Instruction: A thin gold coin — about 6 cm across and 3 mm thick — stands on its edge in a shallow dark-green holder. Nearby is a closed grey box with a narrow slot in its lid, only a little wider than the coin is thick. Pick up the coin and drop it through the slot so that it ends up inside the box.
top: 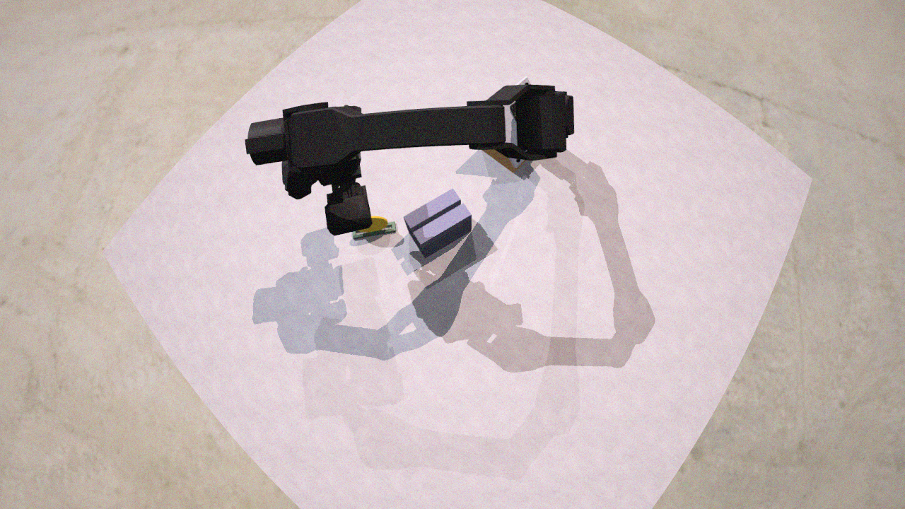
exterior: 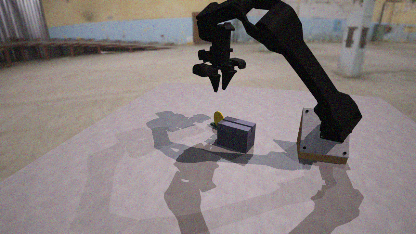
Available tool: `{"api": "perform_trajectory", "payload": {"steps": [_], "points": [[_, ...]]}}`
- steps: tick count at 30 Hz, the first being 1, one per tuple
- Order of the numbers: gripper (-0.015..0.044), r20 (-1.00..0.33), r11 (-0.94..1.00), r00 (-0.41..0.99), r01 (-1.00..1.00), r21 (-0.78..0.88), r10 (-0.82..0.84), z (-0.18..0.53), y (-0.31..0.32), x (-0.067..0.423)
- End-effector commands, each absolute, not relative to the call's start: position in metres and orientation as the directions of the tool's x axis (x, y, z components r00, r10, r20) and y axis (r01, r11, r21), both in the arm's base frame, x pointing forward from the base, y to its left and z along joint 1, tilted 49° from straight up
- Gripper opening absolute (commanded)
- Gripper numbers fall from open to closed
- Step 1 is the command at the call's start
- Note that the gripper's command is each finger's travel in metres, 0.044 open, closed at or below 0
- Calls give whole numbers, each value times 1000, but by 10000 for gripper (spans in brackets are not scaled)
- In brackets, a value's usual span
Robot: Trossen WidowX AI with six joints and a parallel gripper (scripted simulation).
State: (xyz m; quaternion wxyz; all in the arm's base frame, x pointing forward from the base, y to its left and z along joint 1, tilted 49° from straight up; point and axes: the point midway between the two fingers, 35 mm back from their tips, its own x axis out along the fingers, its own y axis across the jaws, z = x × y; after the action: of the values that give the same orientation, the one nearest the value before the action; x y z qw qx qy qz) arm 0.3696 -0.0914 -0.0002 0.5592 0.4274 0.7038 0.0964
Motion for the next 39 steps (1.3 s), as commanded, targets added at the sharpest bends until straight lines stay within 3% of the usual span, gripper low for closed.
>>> {"api": "perform_trajectory", "payload": {"steps": [1, 39], "points": [[161, -661, 574, -59, 559, 599, 748, -1, -82, 367], [161, -661, 573, -58, 559, 600, 748, -49, -23, 365]]}}
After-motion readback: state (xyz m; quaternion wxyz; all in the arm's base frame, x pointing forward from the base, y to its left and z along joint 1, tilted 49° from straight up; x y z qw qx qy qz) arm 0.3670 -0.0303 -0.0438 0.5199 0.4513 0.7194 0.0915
